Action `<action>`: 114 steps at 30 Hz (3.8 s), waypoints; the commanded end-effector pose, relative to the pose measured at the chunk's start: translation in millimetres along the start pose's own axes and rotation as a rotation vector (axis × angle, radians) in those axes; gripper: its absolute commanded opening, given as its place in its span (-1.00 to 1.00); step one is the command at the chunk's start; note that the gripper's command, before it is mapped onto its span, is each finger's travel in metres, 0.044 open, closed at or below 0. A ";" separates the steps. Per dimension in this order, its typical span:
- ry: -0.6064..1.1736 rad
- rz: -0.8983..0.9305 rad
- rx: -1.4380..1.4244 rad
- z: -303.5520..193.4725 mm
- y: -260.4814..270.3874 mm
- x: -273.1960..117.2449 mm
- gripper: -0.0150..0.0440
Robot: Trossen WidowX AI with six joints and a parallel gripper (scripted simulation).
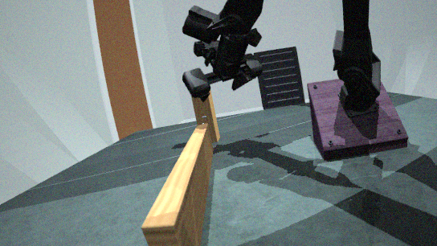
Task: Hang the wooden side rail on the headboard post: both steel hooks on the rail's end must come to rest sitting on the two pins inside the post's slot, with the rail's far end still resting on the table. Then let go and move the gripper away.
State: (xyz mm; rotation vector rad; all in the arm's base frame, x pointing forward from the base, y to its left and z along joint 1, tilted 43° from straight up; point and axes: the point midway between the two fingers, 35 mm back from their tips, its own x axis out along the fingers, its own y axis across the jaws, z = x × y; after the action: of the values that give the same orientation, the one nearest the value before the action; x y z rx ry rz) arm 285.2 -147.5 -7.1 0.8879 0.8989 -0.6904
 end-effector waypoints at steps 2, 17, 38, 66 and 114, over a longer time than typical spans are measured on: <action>-0.010 -0.001 0.004 2.9 2.2 -3.7 1.00; 0.041 0.000 -0.138 2.0 6.1 -2.2 1.00; 0.385 0.303 -1.269 -6.4 40.2 -8.4 1.00; 0.142 1.233 -2.360 -5.1 91.2 -54.4 1.00; 0.144 1.234 -2.359 -65.9 101.7 -8.3 1.00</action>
State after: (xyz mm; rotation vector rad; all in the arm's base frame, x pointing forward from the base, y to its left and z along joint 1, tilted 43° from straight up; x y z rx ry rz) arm 340.5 -45.8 20.7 -0.8068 0.5084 1.4514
